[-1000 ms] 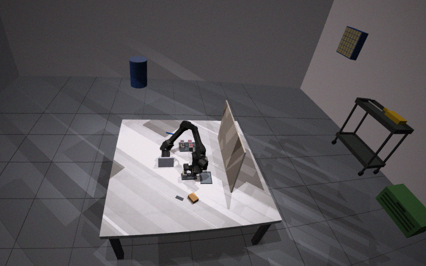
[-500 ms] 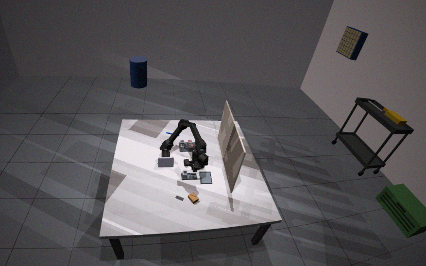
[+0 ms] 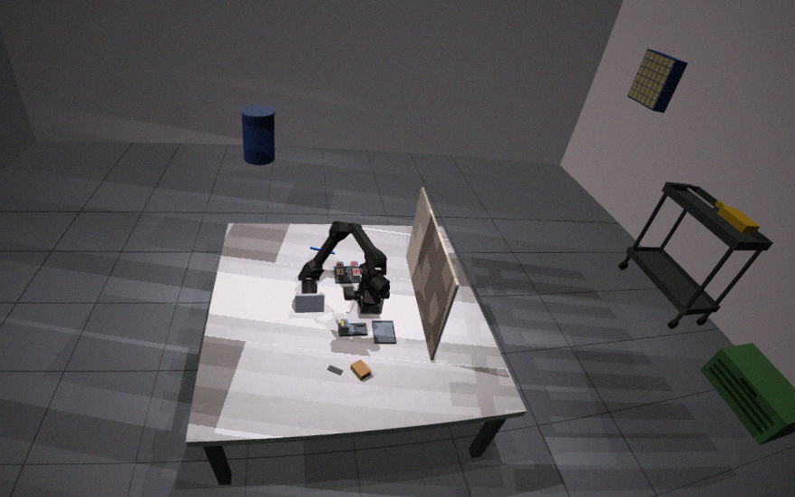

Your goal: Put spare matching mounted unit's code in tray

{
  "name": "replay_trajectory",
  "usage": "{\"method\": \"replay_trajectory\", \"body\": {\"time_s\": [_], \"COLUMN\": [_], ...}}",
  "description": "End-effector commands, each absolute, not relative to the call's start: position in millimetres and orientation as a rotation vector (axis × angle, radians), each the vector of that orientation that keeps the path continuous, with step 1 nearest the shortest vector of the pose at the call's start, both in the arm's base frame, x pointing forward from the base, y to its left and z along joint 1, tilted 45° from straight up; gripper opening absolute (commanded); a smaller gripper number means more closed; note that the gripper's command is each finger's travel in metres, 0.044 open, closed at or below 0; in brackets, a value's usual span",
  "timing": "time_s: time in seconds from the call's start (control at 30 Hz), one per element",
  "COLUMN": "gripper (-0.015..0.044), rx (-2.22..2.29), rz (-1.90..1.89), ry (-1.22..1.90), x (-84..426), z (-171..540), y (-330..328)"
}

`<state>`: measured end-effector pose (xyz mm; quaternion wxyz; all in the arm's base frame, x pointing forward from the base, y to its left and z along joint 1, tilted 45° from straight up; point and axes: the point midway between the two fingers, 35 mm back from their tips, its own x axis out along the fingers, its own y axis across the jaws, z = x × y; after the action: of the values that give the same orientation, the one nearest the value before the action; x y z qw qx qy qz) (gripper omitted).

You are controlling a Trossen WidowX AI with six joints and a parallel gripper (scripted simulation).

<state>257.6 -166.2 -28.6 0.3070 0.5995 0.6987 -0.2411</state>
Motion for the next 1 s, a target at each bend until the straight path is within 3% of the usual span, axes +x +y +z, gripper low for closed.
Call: {"method": "replay_trajectory", "body": {"time_s": [0.0,0.97], "gripper": [0.0,0.0], "rx": [1.575,1.569], "rz": [-0.638,-0.635], "ry": [1.845,1.803], "x": [258,342], "z": [-13,-24], "y": [-178,-182]}}
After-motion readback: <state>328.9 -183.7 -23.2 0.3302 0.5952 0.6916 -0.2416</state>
